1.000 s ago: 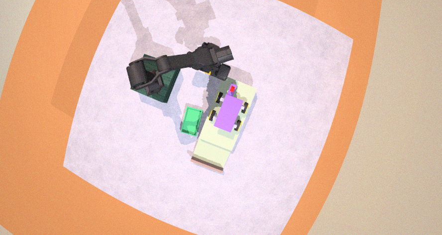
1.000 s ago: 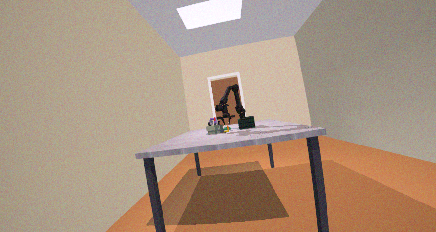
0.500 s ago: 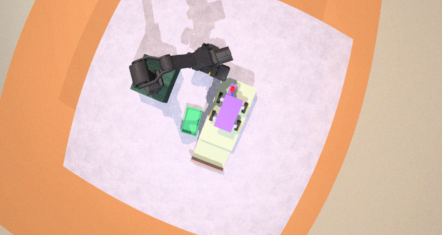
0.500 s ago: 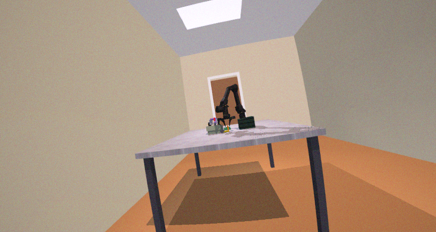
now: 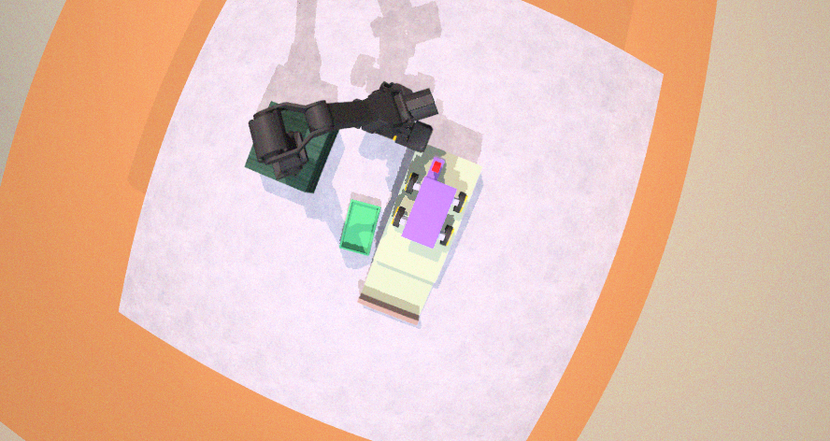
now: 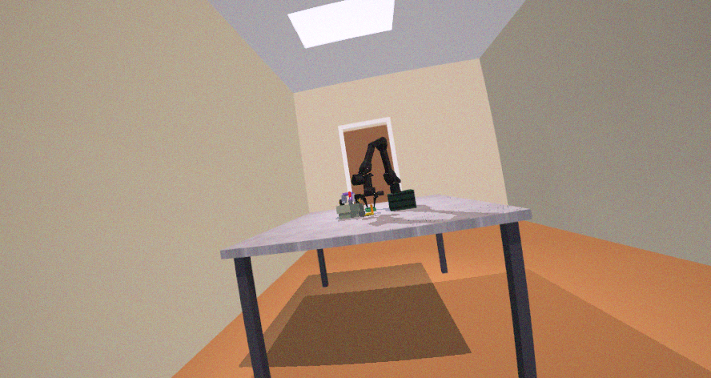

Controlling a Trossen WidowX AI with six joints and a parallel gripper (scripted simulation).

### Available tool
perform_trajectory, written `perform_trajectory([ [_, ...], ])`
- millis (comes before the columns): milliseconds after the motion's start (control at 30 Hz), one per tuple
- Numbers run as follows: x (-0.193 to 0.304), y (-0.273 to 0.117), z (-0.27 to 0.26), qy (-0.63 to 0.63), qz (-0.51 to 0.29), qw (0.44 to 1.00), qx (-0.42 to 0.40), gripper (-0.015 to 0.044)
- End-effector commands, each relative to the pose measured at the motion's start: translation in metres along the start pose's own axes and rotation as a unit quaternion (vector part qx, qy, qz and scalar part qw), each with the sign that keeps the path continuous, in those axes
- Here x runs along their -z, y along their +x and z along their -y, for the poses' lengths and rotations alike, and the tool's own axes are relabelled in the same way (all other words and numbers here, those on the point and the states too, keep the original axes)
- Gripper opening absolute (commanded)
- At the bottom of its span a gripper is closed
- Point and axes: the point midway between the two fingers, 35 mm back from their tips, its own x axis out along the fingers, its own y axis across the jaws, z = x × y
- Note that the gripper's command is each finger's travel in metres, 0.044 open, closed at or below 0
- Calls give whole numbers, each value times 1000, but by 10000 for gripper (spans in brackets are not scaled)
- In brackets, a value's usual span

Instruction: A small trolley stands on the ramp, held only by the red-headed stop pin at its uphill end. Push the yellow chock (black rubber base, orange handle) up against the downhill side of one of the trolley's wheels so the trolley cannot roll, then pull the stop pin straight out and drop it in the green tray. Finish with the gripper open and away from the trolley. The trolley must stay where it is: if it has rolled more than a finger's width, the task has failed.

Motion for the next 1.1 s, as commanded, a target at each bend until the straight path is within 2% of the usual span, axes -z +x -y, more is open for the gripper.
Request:
perform_trajectory([
  [0, 2, 11, -4, -3, -3, 1000, -8, 190],
  [433, 3, 16, -5, -3, -3, 1000, -8, 190],
  [567, 2, 14, -2, 0, -2, 1000, -3, 85],
  [933, 2, 13, -2, 0, -2, 1000, -3, 0],
  [1067, 2, -1, -3, -2, -3, 1000, -6, 0],
])
